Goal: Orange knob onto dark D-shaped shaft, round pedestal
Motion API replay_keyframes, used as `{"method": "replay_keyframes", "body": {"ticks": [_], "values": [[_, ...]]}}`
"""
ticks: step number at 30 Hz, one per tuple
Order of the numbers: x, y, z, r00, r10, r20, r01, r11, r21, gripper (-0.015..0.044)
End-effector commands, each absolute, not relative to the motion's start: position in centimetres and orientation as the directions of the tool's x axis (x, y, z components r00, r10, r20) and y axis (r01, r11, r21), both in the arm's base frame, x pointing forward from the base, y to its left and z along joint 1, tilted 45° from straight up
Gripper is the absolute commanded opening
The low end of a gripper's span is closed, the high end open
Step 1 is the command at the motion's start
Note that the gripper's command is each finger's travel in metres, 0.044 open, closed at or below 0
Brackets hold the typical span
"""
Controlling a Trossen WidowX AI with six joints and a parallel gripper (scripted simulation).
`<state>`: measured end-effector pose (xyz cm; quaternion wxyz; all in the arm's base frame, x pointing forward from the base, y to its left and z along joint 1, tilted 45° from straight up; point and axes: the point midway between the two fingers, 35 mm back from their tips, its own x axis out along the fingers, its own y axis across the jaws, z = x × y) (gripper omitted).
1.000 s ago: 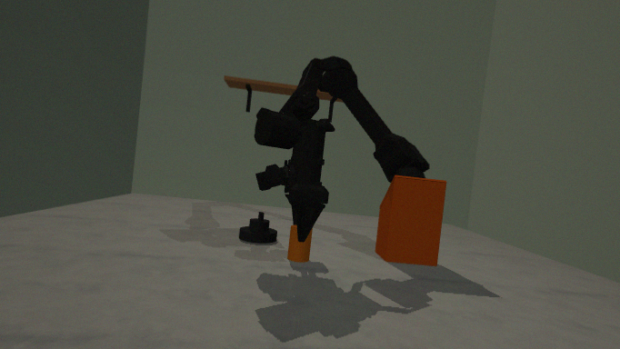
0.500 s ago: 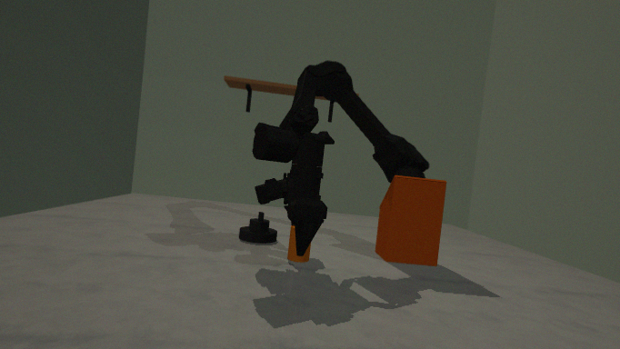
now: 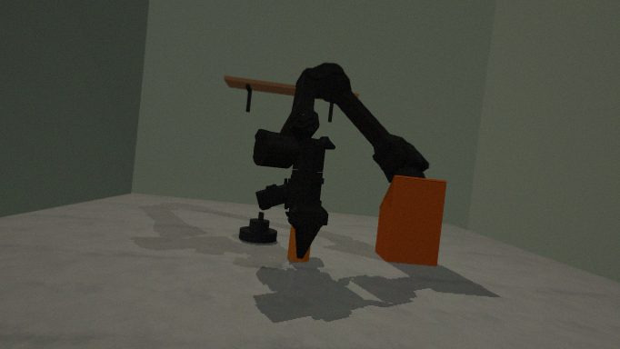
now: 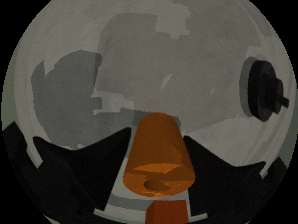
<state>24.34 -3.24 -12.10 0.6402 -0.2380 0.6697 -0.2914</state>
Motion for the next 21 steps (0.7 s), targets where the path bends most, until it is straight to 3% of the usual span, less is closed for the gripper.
{"method": "replay_keyframes", "body": {"ticks": [1, 5, 11, 21], "values": [[24.3, -3.3, -12.1, -0.066, -0.694, -0.717, 0.050, 0.715, -0.697, 0.0171], [24.3, -3.3, -12.1, -0.066, -0.694, -0.717, 0.050, 0.715, -0.697, 0.0144], [24.8, -1.5, -10.7, -0.064, -0.689, -0.722, 0.049, 0.720, -0.692, 0.0000], [25.2, 3.7, -5.9, -0.064, -0.684, -0.727, 0.048, 0.725, -0.687, 0.0000]]}}
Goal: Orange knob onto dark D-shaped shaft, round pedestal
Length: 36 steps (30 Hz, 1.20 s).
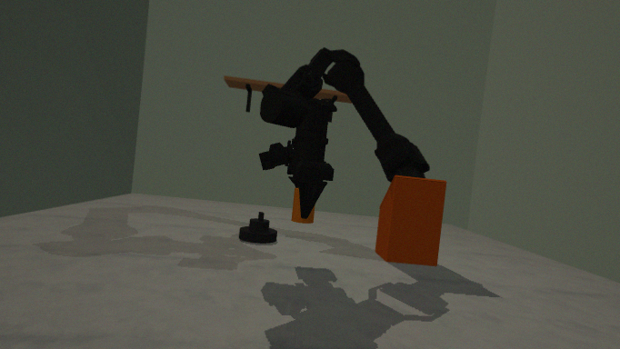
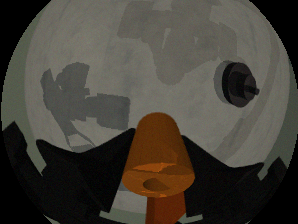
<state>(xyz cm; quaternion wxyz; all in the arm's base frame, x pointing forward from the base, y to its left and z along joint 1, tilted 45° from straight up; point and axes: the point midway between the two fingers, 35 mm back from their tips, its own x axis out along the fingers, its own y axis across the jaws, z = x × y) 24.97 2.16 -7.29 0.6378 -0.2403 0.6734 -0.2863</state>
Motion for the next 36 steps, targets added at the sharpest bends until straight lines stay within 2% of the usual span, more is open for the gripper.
{"method": "replay_keyframes", "body": {"ticks": [1, 11, 36], "values": [[25.1, 4.2, -5.4, -0.064, -0.684, -0.726, 0.048, 0.725, -0.687, 0.0000], [24.5, 6.7, -2.2, -0.066, -0.690, -0.721, 0.050, 0.719, -0.693, 0.0000], [28.5, 1.9, -0.3, -0.060, -0.670, -0.740, 0.053, 0.738, -0.672, 0.0000]]}}
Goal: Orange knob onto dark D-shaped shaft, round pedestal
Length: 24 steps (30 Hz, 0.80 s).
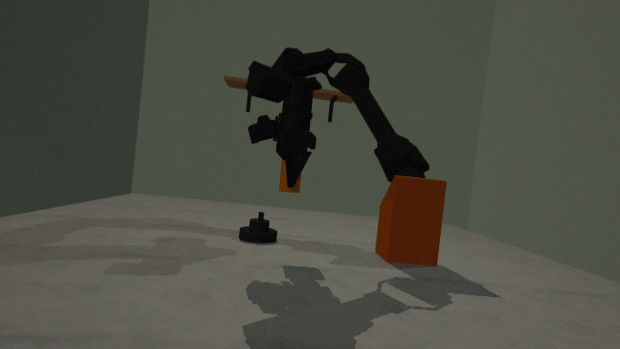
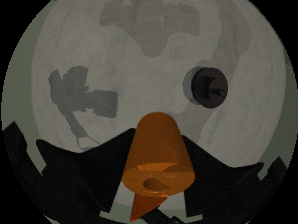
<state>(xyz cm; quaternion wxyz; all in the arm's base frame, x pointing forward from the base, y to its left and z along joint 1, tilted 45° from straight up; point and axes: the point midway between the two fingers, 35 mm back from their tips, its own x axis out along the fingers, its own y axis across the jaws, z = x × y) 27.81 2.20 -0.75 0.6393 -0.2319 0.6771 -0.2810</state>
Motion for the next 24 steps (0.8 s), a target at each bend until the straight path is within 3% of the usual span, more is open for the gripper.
{"method": "replay_keyframes", "body": {"ticks": [1, 24], "values": [[28.7, 1.7, -0.3, -0.060, -0.670, -0.740, 0.054, 0.738, -0.672, 0.0000], [31.3, -4.2, 2.1, -0.058, -0.680, -0.731, 0.053, 0.729, -0.682, 0.0000]]}}
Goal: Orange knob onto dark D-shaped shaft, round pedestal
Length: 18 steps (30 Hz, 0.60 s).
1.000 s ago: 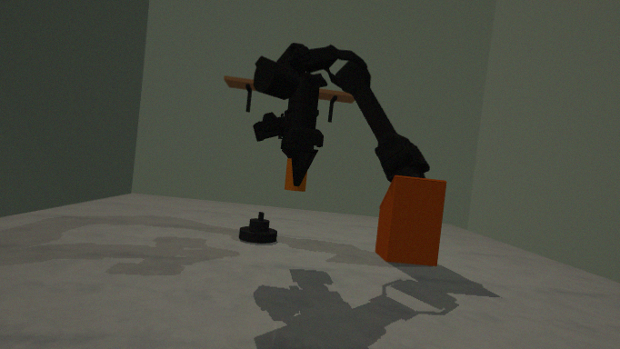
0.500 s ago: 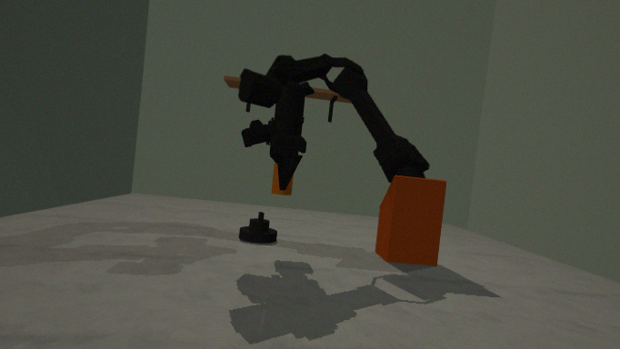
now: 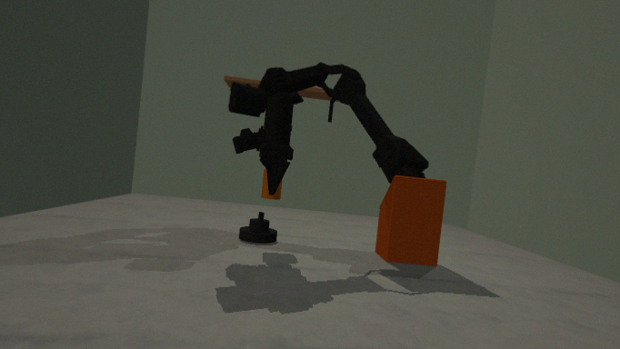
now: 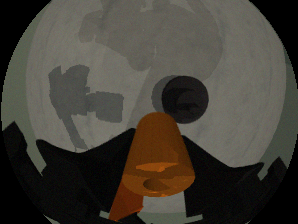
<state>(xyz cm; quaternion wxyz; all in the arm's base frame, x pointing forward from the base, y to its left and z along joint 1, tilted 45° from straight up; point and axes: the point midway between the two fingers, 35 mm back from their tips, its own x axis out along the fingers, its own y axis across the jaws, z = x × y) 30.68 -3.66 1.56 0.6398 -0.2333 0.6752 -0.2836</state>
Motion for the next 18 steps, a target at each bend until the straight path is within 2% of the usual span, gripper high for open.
{"method": "replay_keyframes", "body": {"ticks": [1, 18], "values": [[31.4, -4.4, 2.3, -0.058, -0.681, -0.730, 0.053, 0.728, -0.683, 0.0000], [32.1, -8.2, 3.7, -0.064, -0.696, -0.715, 0.052, 0.713, -0.699, 0.0000]]}}
